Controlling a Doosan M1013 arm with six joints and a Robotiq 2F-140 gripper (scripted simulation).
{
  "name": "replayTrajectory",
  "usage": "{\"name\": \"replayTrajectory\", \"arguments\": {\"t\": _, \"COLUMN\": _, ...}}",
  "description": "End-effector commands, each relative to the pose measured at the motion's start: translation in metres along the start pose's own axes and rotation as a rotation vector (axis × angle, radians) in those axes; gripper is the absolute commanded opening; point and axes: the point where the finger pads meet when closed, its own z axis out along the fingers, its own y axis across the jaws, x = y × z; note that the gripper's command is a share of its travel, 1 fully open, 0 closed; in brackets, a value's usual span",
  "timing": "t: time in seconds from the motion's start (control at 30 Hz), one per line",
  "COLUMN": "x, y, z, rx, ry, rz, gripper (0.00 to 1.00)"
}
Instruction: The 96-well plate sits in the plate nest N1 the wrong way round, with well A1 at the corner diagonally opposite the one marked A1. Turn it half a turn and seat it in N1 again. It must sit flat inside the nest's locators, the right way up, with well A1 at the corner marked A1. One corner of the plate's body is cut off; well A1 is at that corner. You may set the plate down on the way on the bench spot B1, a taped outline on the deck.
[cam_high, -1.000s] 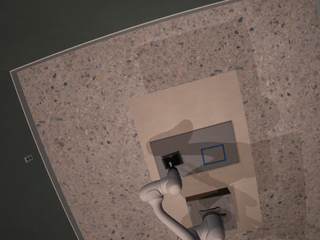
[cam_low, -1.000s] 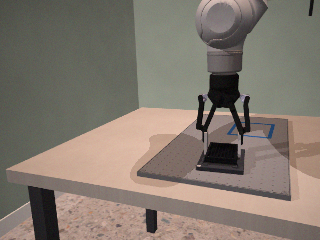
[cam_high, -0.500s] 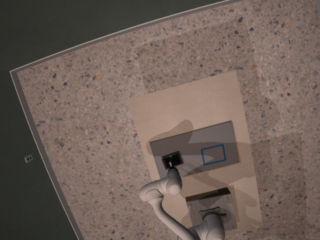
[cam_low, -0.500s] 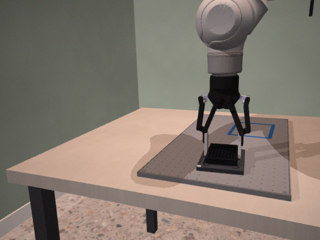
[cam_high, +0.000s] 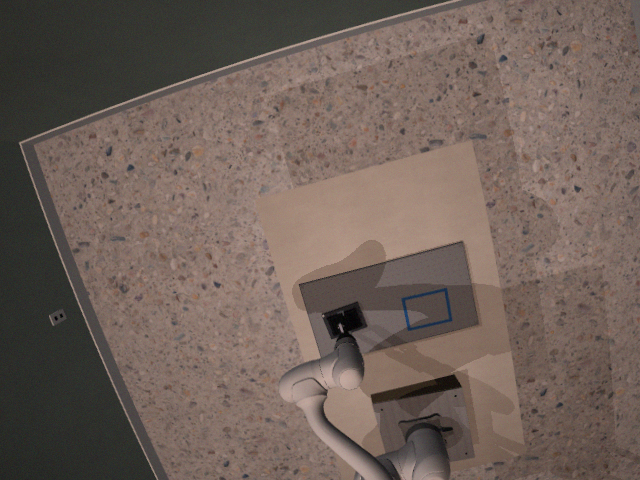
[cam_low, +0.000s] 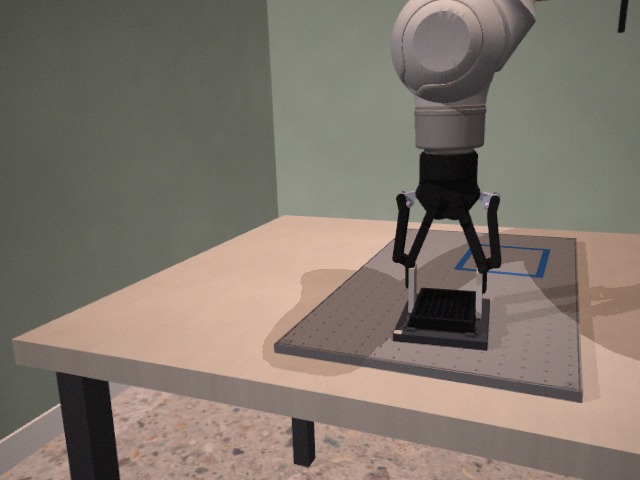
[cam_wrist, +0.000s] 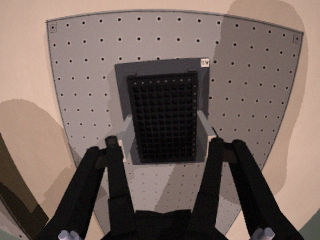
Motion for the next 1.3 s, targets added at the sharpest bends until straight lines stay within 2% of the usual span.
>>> {"name": "replayTrajectory", "arguments": {"t": 0.0, "x": 0.0, "y": 0.0, "z": 0.0, "rx": 0.0, "ry": 0.0, "rz": 0.0, "gripper": 0.0}}
{"name": "replayTrajectory", "arguments": {"t": 0.37, "x": 0.0, "y": 0.0, "z": 0.002, "rx": 0.0, "ry": 0.0, "rz": 0.0, "gripper": 0.0}}
{"name": "replayTrajectory", "arguments": {"t": 0.4, "x": 0.0, "y": 0.0, "z": 0.002, "rx": 0.0, "ry": 0.0, "rz": 0.0, "gripper": 1.0}}
{"name": "replayTrajectory", "arguments": {"t": 1.07, "x": 0.0, "y": 0.0, "z": 0.002, "rx": 0.0, "ry": 0.0, "rz": 0.0, "gripper": 1.0}}
{"name": "replayTrajectory", "arguments": {"t": 1.27, "x": 0.0, "y": 0.0, "z": -0.009, "rx": 0.0, "ry": 0.0, "rz": 0.0, "gripper": 1.0}}
